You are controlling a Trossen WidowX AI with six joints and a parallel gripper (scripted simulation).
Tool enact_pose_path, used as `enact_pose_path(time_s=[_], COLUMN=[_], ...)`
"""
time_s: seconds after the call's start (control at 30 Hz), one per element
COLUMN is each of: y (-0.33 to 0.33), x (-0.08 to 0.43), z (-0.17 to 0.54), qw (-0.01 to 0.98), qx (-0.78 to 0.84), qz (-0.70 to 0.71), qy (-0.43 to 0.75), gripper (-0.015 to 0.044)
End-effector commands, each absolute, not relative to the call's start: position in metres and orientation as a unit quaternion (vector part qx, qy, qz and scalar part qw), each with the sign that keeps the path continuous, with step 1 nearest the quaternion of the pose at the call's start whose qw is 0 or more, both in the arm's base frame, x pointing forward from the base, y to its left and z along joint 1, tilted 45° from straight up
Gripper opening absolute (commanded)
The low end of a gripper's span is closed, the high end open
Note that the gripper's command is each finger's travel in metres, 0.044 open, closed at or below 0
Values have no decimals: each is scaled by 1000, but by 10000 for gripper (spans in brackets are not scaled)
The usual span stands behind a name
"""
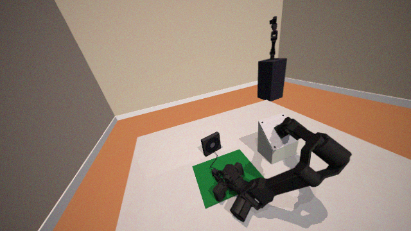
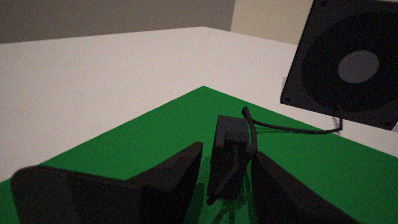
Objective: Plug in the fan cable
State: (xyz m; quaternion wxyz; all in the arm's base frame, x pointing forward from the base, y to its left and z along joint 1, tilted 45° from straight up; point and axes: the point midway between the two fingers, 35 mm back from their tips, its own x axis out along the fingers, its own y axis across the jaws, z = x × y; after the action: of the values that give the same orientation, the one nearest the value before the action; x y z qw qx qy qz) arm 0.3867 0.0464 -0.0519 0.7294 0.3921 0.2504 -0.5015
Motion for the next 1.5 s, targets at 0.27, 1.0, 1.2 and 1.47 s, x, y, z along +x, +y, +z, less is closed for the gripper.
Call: enact_pose_path(time_s=[0.27, 1.0, 1.2, 1.47], y=[46, 60, 63, 66], x=[387, 369, 361, 349], z=[-52, 5, 23, 46], qw=[729, 729, 729, 729], qx=[392, 393, 393, 393], qz=[-501, -501, -501, -501], qy=[250, 251, 251, 251], gripper=[140, 140, 140, 140])
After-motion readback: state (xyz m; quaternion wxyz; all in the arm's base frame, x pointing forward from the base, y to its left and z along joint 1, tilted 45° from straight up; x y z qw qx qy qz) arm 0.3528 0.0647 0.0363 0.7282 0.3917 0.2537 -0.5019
